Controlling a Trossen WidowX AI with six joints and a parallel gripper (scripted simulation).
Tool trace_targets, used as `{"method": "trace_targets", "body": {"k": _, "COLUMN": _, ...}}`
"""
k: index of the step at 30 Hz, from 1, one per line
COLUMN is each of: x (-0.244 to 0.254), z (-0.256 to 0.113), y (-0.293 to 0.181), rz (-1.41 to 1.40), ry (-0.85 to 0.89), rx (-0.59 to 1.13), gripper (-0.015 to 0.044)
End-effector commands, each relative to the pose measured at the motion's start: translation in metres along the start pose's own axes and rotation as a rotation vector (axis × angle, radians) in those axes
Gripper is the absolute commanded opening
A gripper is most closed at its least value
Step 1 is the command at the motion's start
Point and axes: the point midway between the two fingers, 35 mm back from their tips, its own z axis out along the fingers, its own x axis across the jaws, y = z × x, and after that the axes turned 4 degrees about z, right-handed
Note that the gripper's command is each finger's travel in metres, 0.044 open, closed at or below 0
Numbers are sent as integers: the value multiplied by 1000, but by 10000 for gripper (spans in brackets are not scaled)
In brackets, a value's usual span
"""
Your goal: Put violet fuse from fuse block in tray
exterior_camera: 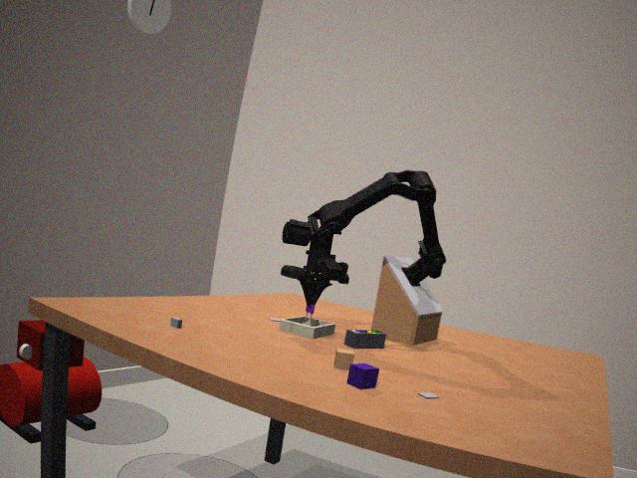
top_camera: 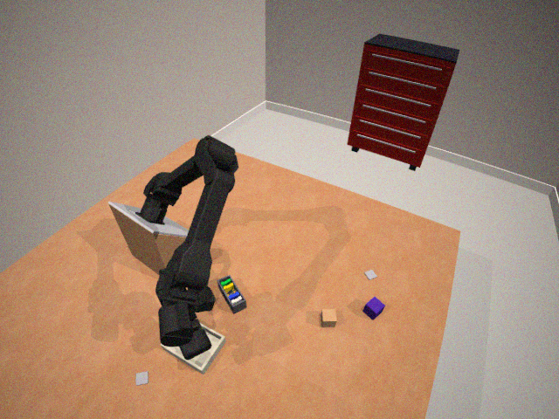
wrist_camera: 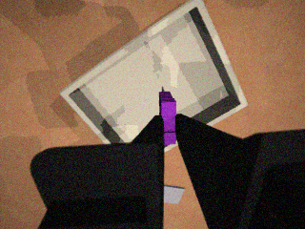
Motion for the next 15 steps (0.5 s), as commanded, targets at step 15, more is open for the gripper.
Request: {"method": "trace_targets", "body": {"k": 15, "x": 1, "z": 15, "y": 0, "rz": 0, "ry": 3, "rx": -1, "gripper": 131}}
